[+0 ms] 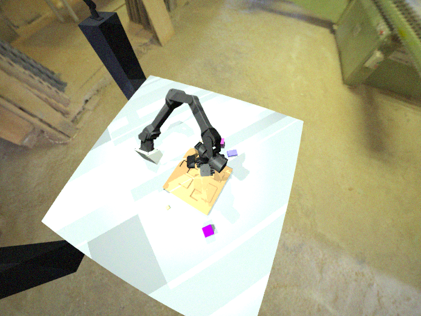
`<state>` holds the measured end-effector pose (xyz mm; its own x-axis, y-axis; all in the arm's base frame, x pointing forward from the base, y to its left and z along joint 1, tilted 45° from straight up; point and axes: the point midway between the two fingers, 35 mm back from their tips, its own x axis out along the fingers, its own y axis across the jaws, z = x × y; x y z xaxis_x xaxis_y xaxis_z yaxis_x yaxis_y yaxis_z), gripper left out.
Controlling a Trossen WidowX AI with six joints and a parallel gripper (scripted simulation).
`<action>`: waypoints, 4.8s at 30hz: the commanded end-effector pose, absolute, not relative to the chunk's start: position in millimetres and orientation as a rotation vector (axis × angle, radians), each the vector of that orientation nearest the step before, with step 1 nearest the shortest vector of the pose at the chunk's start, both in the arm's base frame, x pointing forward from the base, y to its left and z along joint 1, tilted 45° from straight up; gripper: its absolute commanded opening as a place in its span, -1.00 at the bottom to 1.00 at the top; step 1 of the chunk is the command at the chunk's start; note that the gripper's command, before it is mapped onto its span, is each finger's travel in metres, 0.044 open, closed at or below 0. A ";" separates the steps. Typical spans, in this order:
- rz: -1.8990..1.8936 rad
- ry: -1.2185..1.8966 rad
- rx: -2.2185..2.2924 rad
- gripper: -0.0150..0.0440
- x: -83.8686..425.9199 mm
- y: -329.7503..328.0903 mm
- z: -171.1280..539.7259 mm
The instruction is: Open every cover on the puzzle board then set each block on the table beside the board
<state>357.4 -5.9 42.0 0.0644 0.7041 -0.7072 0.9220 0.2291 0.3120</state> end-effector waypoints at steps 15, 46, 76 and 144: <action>-0.344 1.675 1.518 -0.22 353.3 -41.0 53.3; -0.398 1.651 1.495 -0.22 309.1 -129.3 -18.2; -0.398 1.664 1.493 -0.22 232.5 -189.8 -85.0; -0.351 1.680 1.511 -0.22 173.6 -162.5 -181.3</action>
